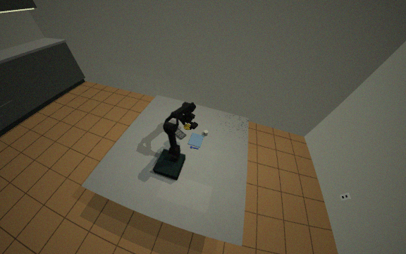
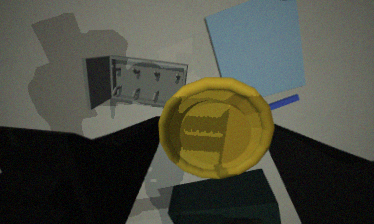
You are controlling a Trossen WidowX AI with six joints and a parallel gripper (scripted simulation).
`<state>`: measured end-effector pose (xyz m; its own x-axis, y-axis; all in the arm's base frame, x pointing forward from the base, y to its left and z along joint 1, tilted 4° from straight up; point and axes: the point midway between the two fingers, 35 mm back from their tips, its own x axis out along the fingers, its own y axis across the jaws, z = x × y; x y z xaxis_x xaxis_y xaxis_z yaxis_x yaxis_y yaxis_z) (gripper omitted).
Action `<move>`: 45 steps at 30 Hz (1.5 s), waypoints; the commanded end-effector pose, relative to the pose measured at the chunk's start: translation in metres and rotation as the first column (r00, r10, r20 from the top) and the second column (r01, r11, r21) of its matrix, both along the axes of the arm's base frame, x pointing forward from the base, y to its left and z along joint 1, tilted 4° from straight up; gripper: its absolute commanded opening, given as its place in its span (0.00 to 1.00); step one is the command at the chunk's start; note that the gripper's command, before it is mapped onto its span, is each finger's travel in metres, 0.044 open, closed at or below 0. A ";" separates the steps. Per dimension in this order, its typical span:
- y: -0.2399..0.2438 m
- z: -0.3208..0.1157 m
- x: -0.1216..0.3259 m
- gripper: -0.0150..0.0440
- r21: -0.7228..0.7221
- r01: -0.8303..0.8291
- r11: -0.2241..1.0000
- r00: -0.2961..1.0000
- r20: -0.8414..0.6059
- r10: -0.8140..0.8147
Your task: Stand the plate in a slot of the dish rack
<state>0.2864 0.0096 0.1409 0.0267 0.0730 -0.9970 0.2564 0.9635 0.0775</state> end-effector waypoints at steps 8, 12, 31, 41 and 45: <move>0.018 -0.002 -0.007 0.25 0.019 0.082 0.996 0.997 -0.002 -0.082; 0.023 -0.019 0.006 0.25 0.100 0.024 0.995 0.999 0.033 -0.028; 0.040 -0.084 0.054 0.25 0.374 -0.324 0.869 0.915 0.359 0.187; 0.042 -0.105 0.063 0.25 0.391 -0.523 0.758 0.780 0.578 0.240; 0.042 -0.111 0.063 0.25 0.369 -0.601 0.709 0.703 0.666 0.249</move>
